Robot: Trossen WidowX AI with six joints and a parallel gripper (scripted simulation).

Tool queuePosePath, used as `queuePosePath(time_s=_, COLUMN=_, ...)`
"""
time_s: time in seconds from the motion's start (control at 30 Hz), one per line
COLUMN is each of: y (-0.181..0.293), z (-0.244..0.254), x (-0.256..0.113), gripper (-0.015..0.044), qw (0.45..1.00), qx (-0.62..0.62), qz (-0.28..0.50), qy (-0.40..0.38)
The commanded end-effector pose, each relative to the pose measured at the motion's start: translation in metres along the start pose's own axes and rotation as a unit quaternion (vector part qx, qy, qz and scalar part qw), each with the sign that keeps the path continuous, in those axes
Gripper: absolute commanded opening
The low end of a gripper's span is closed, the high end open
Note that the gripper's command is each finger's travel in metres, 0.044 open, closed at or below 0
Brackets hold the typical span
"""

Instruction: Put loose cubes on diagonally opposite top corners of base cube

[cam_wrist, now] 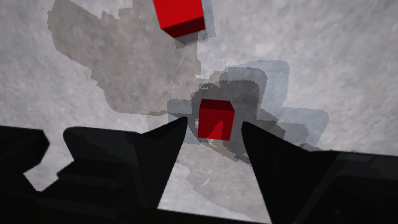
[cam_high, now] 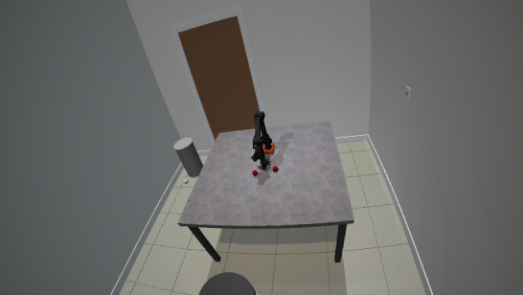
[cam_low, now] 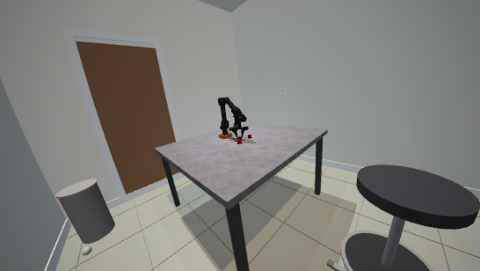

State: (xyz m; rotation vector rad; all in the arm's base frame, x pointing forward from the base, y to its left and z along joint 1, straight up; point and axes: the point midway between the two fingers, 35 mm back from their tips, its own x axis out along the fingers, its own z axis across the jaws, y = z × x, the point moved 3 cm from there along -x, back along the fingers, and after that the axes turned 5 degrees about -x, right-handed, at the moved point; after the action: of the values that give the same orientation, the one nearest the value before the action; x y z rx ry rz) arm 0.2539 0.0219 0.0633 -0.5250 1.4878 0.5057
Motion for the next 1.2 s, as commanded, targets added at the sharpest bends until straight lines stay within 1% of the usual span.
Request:
queuePosePath(time_s=0.0, y=0.001, z=0.0, x=0.007, gripper=0.0265, qw=1.0, qx=0.003, qz=0.003, qy=0.0)
queuePosePath(time_s=0.23, y=0.001, z=-0.001, x=0.016, gripper=0.0265, qw=1.0, qx=0.003, qz=0.003, qy=0.0)
queuePosePath(time_s=0.43, y=0.001, z=-0.001, x=0.016, gripper=0.0108, qw=1.0, qx=0.003, qz=0.003, qy=0.0)
queuePosePath(time_s=0.6, y=0.001, z=0.0, x=0.014, gripper=0.0105, qw=1.0, qx=0.003, qz=0.003, qy=0.0)
queuePosePath(time_s=1.17, y=-0.003, z=0.004, x=-0.038, gripper=0.0105, qw=1.0, qx=0.003, qz=0.003, qy=-0.001)
